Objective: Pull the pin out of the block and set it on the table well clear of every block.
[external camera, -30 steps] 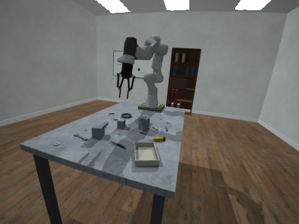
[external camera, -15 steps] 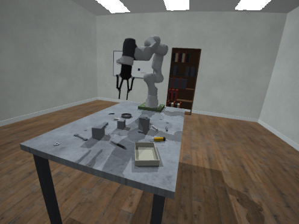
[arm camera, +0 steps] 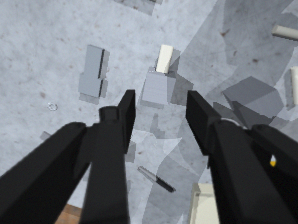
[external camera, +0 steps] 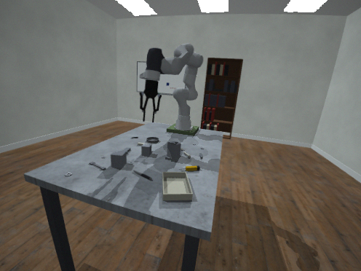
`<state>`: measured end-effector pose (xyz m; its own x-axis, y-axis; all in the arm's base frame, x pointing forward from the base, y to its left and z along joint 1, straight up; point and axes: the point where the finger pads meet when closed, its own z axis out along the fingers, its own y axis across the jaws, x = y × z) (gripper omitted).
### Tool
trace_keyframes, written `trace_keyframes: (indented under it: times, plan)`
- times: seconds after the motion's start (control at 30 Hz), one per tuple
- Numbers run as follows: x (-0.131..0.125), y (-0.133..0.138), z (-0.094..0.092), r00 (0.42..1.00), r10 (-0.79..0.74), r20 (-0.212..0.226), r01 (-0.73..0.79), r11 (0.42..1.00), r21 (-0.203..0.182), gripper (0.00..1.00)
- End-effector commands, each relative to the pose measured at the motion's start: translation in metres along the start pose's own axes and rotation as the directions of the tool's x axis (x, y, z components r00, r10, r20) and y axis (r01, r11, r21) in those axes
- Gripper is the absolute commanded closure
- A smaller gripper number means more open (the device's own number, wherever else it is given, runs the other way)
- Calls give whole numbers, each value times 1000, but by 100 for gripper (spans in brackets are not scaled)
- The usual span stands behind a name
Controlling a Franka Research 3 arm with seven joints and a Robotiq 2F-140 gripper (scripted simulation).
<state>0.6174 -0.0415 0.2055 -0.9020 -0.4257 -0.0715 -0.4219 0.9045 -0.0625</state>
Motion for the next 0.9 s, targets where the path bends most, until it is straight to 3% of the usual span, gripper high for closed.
trace_keyframes:
  times: [0.0, 0.87]
  plan:
    - [2, 3, 3, 1000, -2, -9, 2, 1000, -10, 61]
    - [17, 9, 22, 997, 10, -72, -13, 999, -44, 61]
